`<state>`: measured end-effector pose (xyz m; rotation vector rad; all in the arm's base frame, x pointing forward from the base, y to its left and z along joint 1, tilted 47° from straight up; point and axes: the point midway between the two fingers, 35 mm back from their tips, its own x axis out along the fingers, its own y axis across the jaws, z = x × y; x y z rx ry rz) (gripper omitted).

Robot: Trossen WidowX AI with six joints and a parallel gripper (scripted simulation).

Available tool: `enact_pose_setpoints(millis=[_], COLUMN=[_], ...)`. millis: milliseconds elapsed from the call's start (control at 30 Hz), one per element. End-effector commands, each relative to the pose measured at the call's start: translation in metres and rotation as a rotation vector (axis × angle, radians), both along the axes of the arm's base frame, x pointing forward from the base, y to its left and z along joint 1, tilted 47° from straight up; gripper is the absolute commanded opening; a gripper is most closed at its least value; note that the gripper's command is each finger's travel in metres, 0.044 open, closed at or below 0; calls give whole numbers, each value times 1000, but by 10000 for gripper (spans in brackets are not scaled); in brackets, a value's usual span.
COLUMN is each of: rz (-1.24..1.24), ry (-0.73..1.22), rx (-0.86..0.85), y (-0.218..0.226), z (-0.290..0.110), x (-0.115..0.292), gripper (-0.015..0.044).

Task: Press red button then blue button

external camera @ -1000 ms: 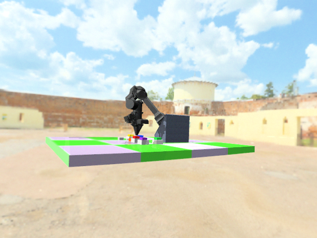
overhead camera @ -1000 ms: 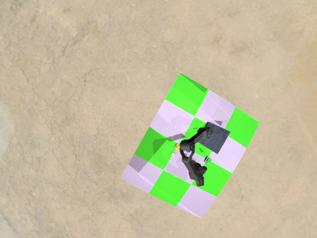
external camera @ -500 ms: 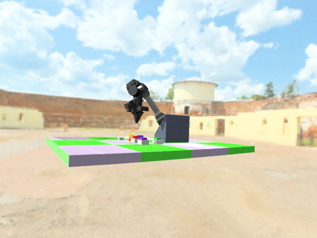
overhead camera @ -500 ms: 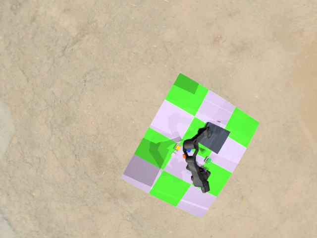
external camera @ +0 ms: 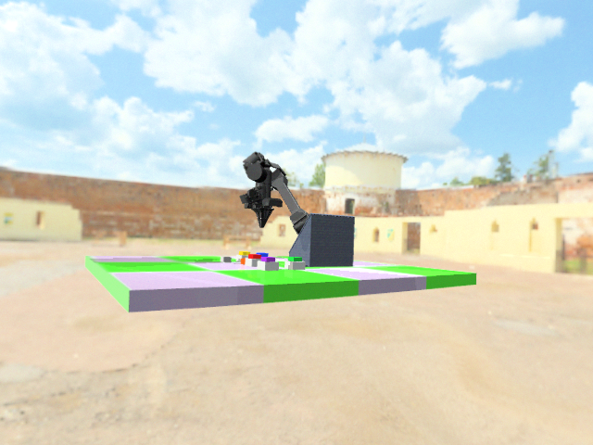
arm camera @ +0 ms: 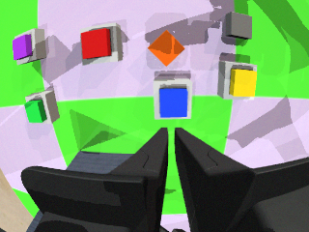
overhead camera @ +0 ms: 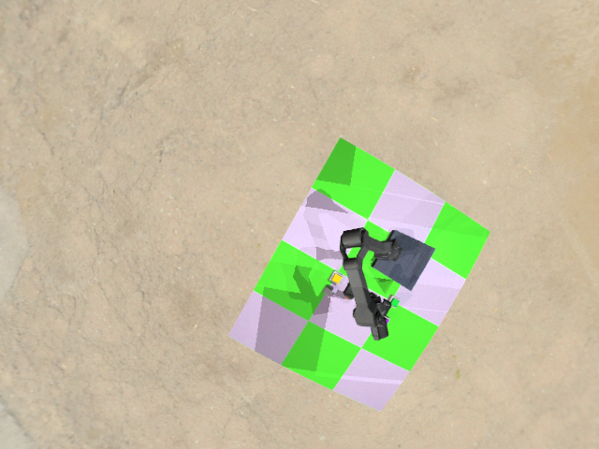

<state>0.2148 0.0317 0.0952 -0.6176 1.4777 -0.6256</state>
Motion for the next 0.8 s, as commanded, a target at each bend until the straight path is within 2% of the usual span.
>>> enact_pose_setpoints(millis=[0, 133, 300, 767], rz=[5, 5, 5, 5], ry=[10, 10, 8, 8], rx=[-9, -8, -10, -10], y=[-9, -15, -53, -63], z=[4, -2, -37, -47], x=[-11, -10, -11, -11], gripper=[20, 20, 20, 20])
